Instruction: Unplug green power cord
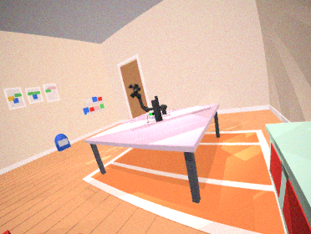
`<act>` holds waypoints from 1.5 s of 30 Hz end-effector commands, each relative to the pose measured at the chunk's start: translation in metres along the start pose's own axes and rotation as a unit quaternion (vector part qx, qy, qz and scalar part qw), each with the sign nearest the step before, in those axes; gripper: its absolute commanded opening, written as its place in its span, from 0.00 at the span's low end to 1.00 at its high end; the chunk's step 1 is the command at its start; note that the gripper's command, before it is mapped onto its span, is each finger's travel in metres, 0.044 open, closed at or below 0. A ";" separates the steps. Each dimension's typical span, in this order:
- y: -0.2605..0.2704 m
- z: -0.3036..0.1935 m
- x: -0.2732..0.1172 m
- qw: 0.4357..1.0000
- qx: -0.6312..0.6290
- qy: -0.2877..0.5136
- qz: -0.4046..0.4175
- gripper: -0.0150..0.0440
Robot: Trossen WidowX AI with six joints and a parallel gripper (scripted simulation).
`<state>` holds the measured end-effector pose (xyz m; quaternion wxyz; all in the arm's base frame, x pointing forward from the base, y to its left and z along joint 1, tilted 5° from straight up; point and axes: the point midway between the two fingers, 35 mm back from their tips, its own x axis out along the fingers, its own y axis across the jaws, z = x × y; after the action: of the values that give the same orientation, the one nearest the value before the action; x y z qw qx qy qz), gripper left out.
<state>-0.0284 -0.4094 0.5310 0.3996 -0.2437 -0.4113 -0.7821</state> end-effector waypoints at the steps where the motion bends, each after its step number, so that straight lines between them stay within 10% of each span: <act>1: -0.001 0.001 0.001 1.000 0.000 -0.001 0.000 0.89; 9: -0.039 0.082 0.028 0.993 -0.034 -0.108 -0.027 0.53; 24: -0.110 0.296 0.005 0.905 -0.143 -0.386 -0.107 0.53; 45: -0.100 0.485 -0.185 0.618 -0.296 -0.691 -0.230 0.53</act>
<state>-0.0062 0.0896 0.6282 -0.2449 -0.6996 -0.3698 -0.5601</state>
